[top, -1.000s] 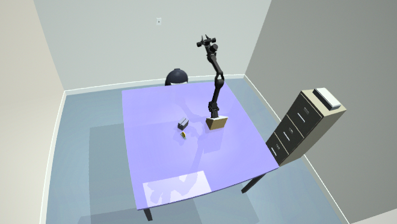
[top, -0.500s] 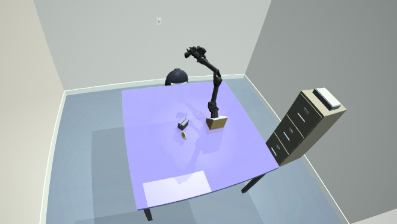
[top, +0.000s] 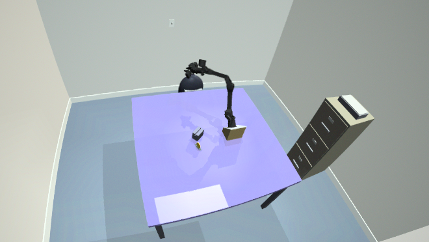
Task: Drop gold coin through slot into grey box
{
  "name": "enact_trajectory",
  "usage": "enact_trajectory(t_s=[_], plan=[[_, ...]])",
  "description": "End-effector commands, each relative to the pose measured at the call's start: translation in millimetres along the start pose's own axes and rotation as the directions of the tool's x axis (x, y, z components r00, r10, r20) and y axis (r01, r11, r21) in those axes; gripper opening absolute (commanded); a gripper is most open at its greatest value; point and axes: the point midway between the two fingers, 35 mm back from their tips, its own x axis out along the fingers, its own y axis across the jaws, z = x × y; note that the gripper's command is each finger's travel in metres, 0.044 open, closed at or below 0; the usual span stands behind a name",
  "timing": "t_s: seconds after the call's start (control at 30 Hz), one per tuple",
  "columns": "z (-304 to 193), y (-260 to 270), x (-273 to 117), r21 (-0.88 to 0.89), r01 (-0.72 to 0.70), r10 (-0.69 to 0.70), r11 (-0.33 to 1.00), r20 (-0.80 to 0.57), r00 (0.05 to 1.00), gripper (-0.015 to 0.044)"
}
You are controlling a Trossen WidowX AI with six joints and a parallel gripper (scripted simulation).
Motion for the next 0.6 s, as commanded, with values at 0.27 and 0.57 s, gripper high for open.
enact_trajectory(t_s=[0.27,0.57], plan=[[-24,194,17,-0.129,-0.456,0.435,0.881,-0.158,0.886,0.0161],[-40,328,-28,-0.241,-0.727,0.660,0.643,-0.306,0.686,0.0161]])
